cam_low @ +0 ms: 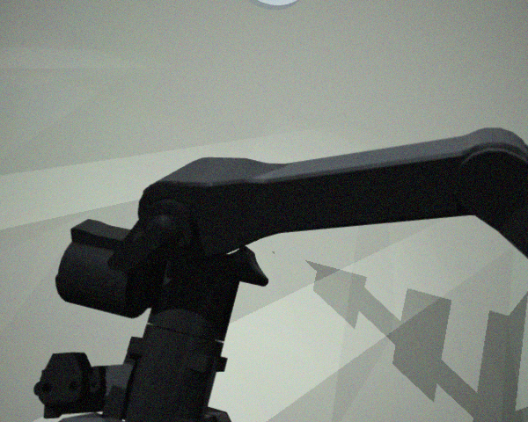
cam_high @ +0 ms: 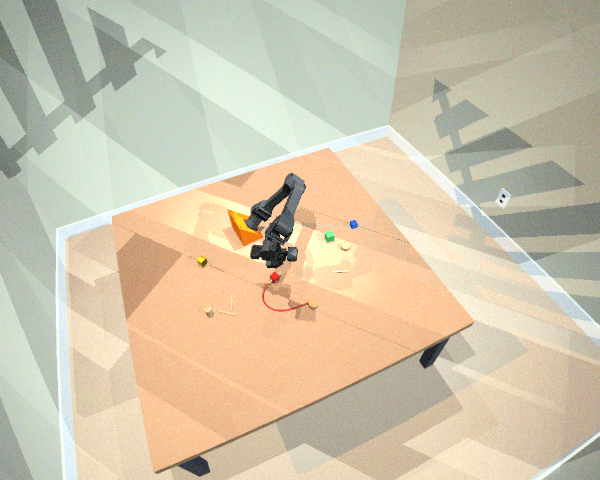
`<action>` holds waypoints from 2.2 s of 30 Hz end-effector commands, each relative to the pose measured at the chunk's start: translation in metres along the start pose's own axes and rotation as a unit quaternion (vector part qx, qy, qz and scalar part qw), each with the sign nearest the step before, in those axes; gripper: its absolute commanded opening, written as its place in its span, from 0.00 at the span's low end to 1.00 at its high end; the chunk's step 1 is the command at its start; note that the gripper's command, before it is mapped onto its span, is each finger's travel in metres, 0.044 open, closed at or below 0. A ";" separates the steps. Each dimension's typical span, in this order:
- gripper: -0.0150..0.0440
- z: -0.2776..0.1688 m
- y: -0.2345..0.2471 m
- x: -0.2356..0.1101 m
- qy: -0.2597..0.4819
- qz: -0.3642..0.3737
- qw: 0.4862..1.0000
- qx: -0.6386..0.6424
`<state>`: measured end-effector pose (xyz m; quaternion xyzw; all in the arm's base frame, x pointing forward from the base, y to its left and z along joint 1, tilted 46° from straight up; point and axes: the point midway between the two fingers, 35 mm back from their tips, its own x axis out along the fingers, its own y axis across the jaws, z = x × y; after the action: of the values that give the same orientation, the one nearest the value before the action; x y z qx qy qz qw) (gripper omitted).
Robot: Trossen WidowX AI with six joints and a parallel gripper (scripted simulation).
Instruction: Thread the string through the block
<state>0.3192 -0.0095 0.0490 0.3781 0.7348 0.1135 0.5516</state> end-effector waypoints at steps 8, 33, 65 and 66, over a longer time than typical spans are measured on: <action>0.46 -0.018 0.005 0.006 0.023 0.004 0.941 0.336; 0.46 -0.017 0.006 0.025 0.022 0.004 0.941 0.336; 0.46 -0.020 0.008 0.078 0.023 0.005 0.942 0.336; 0.46 -0.020 0.008 0.079 0.023 0.005 0.942 0.336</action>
<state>0.3000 0.0493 0.0080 0.5408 0.7391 -0.1282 0.3806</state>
